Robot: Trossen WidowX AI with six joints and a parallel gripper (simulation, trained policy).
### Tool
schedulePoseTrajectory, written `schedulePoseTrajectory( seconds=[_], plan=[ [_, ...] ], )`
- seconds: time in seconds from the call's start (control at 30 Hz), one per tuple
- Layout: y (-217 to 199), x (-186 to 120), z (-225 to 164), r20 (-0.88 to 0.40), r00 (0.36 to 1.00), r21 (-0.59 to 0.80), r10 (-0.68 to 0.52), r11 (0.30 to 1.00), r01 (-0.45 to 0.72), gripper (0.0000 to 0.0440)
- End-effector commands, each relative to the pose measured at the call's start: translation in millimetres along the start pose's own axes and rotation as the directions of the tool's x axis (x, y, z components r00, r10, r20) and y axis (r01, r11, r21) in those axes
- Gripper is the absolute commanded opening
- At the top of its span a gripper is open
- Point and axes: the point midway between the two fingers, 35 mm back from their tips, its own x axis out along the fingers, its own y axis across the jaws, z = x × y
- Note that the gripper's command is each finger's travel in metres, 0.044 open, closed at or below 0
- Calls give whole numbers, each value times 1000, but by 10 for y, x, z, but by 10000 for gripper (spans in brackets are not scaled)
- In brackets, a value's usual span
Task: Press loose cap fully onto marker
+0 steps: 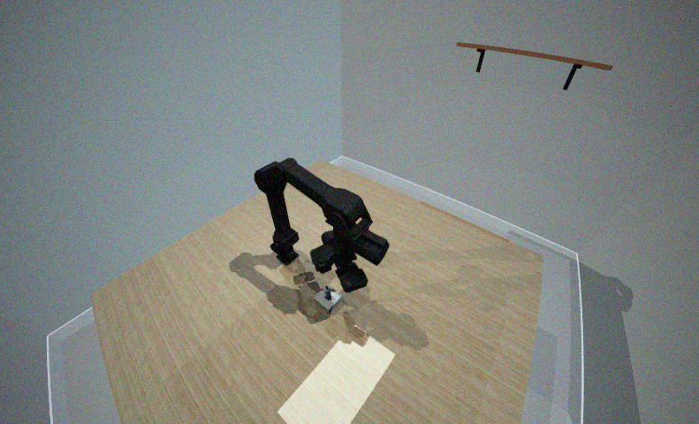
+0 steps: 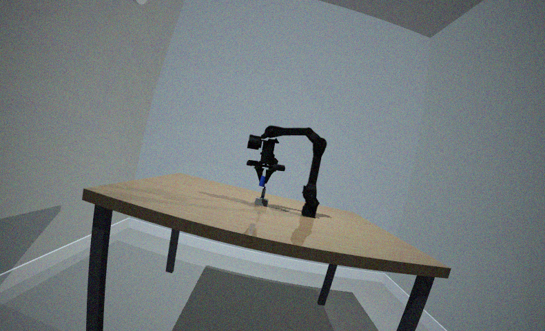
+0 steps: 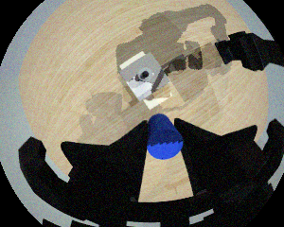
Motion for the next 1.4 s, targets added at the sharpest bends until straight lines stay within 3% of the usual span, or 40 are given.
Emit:
schedulePoseTrajectory(
  seconds=[0.0, 0.67, 1.37],
  plan=[
    [10, -64, 92, -11, 1000, 18, 2, 1000, -2, 80],
    [90, -121, 545, -16, 1000, 152, -21, 988, 24, 41],
    [98, 243, 568, -14, 997, 170, -79, 982, 80, 15]
  ],
)
